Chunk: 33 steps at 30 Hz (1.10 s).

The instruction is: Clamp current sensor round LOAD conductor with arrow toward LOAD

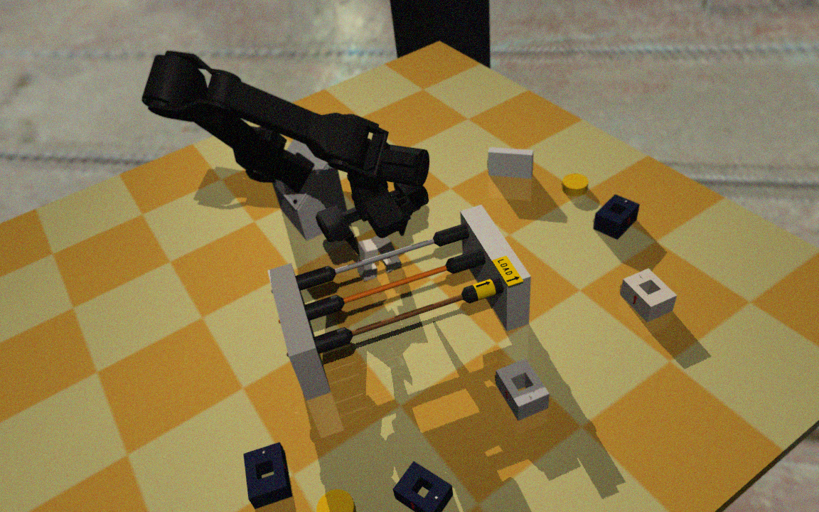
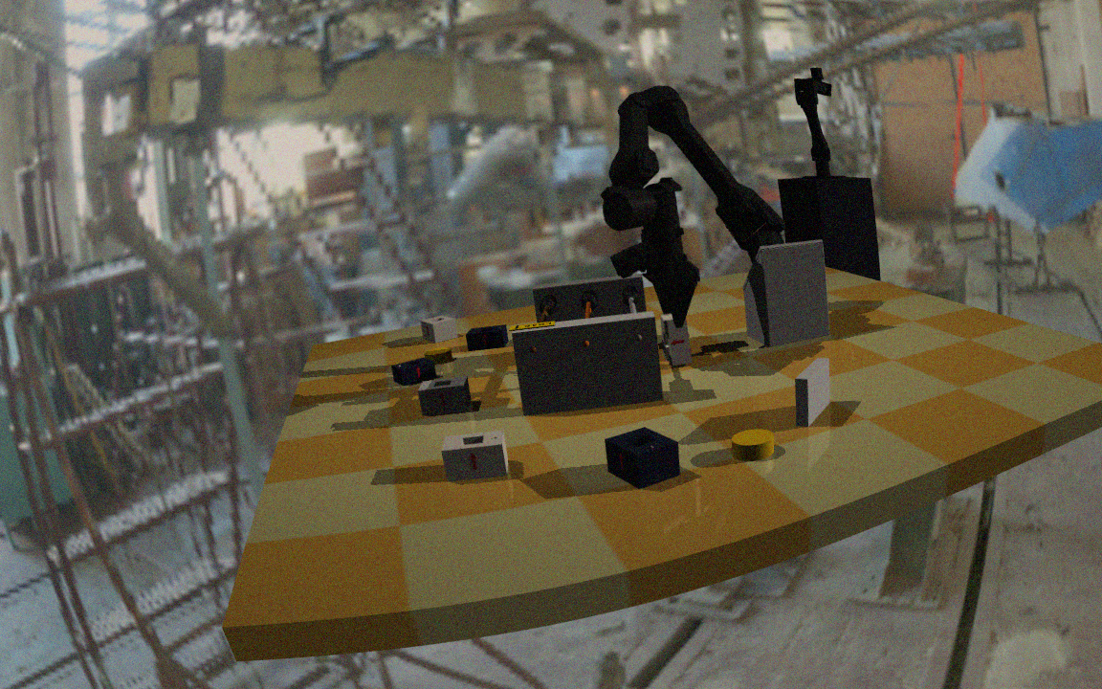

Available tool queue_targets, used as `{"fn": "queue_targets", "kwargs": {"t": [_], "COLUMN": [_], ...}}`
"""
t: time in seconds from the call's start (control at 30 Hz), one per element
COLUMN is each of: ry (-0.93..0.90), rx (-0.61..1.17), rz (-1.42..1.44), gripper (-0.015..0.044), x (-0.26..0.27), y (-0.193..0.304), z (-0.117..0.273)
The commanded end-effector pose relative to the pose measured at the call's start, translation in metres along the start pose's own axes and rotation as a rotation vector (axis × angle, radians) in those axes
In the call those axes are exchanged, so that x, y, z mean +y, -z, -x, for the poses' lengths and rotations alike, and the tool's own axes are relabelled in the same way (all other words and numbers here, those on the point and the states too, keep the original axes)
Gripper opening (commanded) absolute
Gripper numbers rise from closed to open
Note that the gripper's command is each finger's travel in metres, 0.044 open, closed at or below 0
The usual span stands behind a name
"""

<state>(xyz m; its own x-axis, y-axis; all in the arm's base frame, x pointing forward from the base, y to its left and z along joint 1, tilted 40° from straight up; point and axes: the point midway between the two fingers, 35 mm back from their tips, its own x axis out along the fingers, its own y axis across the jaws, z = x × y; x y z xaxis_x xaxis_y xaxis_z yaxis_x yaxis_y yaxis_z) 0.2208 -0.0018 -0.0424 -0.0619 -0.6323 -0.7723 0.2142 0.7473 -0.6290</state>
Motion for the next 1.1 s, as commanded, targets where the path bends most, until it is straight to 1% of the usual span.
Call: {"fn": "queue_targets", "kwargs": {"t": [0.0,0.53,0.67,0.8,0.83,1.07], "ry": [-0.001,-0.001,-0.003,-0.005,-0.005,-0.004], "rx": [-0.001,-0.001,-0.001,0.000,0.000,0.001], "rz": [-0.002,-0.002,-0.001,0.001,0.002,0.005], "gripper": [0.0335,0.0228,0.0123,0.0018,0.0000,0.0000], "x": [0.000,0.000,0.002,0.004,0.005,0.004], "y": [-0.001,-0.001,-0.002,-0.005,-0.005,-0.004], "z": [0.001,0.001,0.010,0.032,0.038,0.082]}}
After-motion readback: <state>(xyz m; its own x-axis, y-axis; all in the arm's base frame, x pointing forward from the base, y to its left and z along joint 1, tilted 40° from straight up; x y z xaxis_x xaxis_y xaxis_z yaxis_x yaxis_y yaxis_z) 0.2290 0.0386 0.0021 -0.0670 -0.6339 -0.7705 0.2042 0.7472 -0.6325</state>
